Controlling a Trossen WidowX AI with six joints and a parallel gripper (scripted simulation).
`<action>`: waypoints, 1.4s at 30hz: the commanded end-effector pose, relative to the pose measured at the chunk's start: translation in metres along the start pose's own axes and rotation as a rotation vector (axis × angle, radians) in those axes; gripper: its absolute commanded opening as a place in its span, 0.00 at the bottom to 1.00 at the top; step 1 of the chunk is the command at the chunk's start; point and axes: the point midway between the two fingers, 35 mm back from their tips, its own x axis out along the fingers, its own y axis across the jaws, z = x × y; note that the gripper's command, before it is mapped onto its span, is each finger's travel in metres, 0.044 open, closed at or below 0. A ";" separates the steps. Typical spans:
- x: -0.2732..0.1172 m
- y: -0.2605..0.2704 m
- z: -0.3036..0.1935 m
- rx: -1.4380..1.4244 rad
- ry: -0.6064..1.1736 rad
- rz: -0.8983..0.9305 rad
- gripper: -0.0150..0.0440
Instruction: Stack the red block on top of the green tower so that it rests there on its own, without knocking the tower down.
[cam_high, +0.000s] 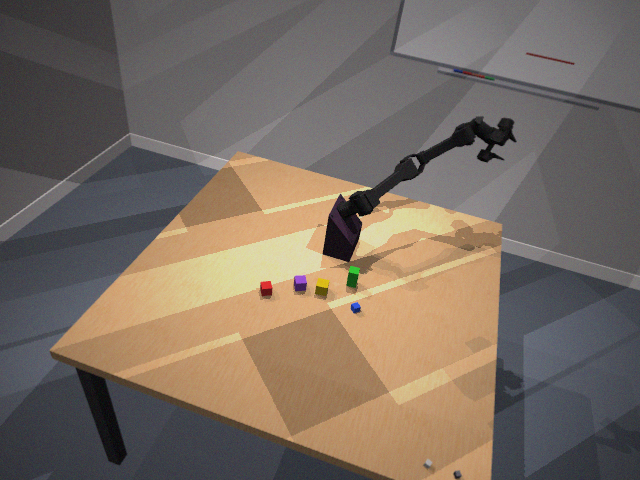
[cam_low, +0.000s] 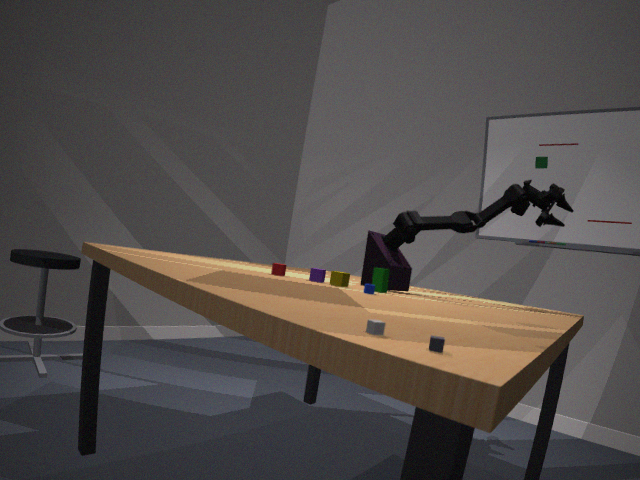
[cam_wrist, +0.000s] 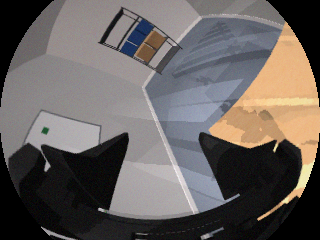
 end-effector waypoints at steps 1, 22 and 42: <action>0.000 0.001 0.002 0.009 -0.004 0.002 0.98; -0.067 0.013 0.307 1.028 -0.348 0.344 1.00; -0.206 -0.110 0.547 1.760 -0.666 0.788 1.00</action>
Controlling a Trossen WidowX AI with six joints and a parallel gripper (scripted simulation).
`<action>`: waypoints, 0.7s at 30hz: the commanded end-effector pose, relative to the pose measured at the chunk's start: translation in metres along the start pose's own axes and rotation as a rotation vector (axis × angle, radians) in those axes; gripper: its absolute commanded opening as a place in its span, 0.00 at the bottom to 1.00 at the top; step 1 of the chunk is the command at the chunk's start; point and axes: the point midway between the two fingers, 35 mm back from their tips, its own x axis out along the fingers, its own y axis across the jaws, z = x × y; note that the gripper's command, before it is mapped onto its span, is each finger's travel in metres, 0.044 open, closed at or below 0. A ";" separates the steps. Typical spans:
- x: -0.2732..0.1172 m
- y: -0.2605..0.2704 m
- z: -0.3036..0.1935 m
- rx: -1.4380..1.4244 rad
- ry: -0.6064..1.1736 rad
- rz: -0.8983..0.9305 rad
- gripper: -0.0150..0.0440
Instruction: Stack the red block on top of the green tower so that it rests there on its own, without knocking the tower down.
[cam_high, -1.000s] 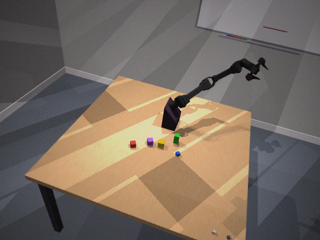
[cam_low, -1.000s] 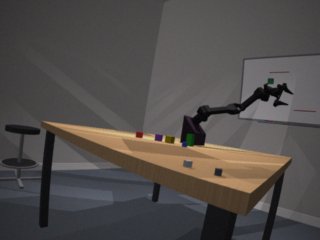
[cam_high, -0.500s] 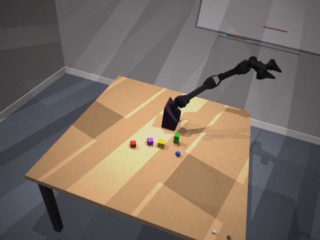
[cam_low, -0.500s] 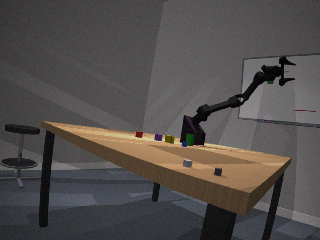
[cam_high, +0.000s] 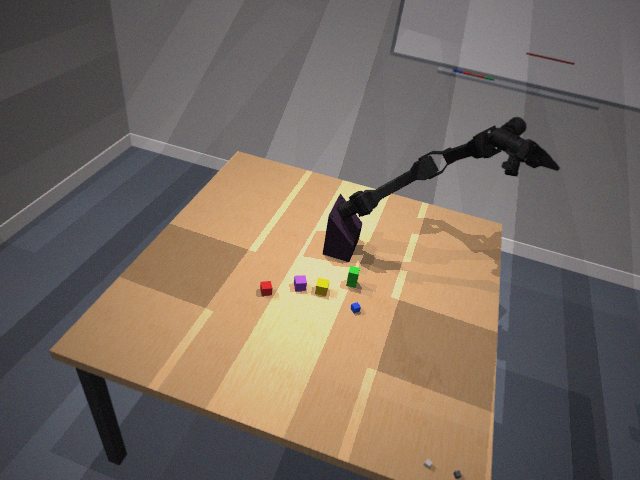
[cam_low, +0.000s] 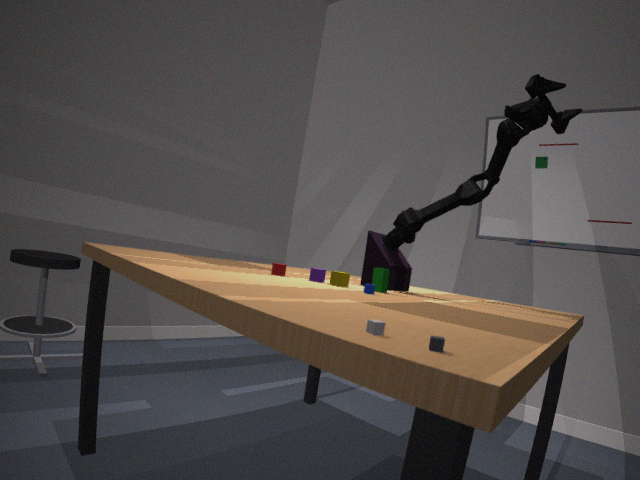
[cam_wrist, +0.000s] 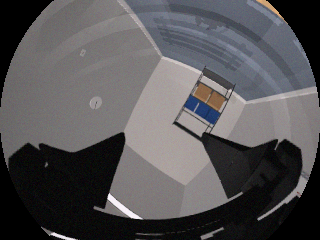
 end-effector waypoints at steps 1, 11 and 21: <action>0.005 0.057 0.029 0.187 -0.045 0.099 1.00; -0.001 0.191 0.105 0.555 -0.095 0.370 1.00; -0.050 0.308 0.205 0.885 -0.152 0.678 1.00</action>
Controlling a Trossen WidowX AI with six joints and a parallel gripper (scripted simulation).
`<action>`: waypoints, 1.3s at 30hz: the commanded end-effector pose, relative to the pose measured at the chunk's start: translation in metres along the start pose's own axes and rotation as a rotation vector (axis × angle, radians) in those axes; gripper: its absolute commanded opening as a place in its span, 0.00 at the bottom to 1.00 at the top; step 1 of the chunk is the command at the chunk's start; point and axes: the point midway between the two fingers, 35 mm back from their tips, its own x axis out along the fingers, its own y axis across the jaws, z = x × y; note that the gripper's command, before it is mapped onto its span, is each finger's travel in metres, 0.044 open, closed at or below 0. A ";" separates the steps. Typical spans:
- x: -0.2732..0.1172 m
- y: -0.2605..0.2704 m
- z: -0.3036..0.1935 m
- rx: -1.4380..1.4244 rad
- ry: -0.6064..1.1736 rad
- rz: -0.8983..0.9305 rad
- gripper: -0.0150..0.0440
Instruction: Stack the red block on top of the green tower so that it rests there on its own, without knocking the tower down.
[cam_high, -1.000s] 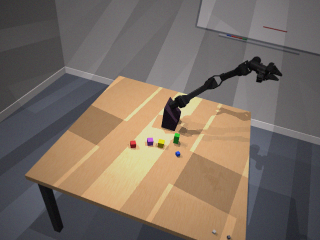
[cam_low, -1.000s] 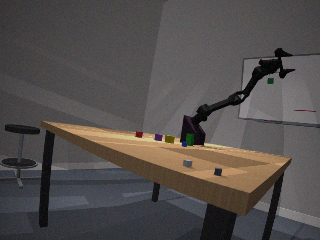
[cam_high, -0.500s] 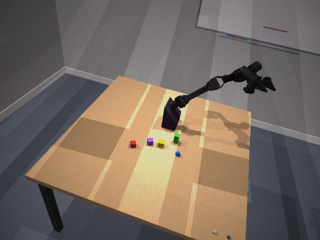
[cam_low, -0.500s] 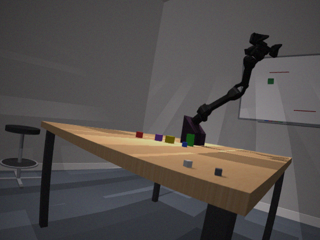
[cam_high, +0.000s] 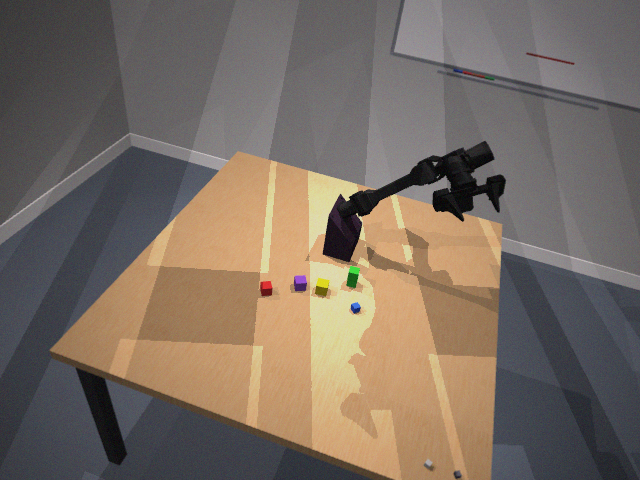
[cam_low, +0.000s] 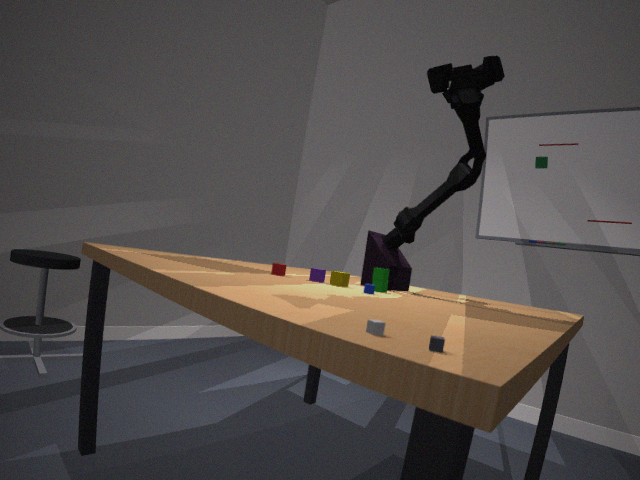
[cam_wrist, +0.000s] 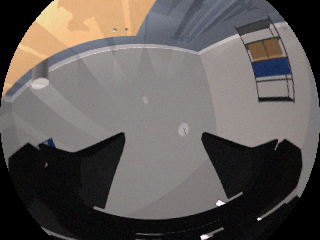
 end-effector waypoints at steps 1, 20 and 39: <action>0.005 0.063 -0.003 0.110 0.000 0.120 1.00; -0.014 0.368 0.053 0.881 0.014 0.751 1.00; -0.114 0.542 0.177 1.568 0.102 1.329 1.00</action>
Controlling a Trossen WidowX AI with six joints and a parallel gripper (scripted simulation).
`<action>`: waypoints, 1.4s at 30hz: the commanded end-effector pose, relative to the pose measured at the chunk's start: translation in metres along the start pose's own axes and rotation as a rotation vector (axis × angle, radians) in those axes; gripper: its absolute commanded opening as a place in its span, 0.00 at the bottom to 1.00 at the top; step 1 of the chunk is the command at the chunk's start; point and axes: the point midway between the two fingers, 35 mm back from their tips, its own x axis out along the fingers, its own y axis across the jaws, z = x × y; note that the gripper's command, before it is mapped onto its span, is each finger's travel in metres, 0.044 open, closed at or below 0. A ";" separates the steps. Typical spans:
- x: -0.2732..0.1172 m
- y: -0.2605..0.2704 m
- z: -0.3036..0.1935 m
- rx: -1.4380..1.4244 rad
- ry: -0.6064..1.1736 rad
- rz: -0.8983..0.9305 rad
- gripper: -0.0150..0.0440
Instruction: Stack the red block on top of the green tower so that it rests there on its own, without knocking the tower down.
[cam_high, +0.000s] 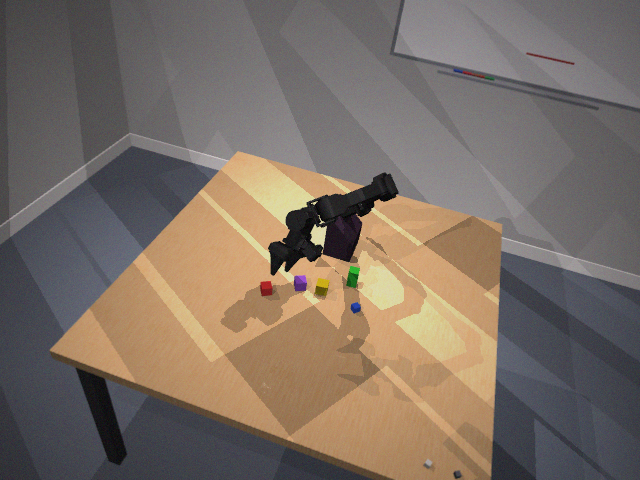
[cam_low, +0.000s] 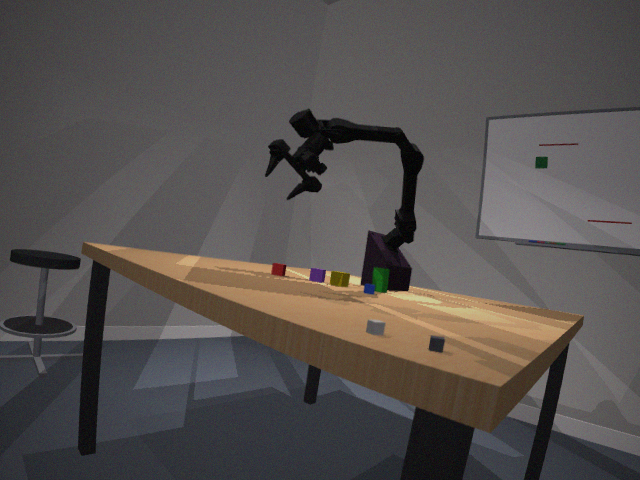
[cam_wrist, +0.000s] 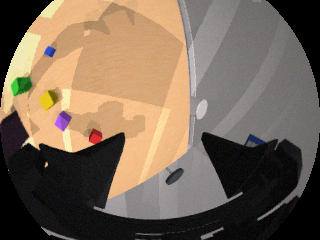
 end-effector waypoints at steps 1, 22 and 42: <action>0.024 0.026 -0.028 0.152 0.016 0.113 1.00; 0.084 0.155 -0.110 0.738 0.119 0.554 1.00; 0.135 0.185 -0.101 0.739 0.117 0.555 1.00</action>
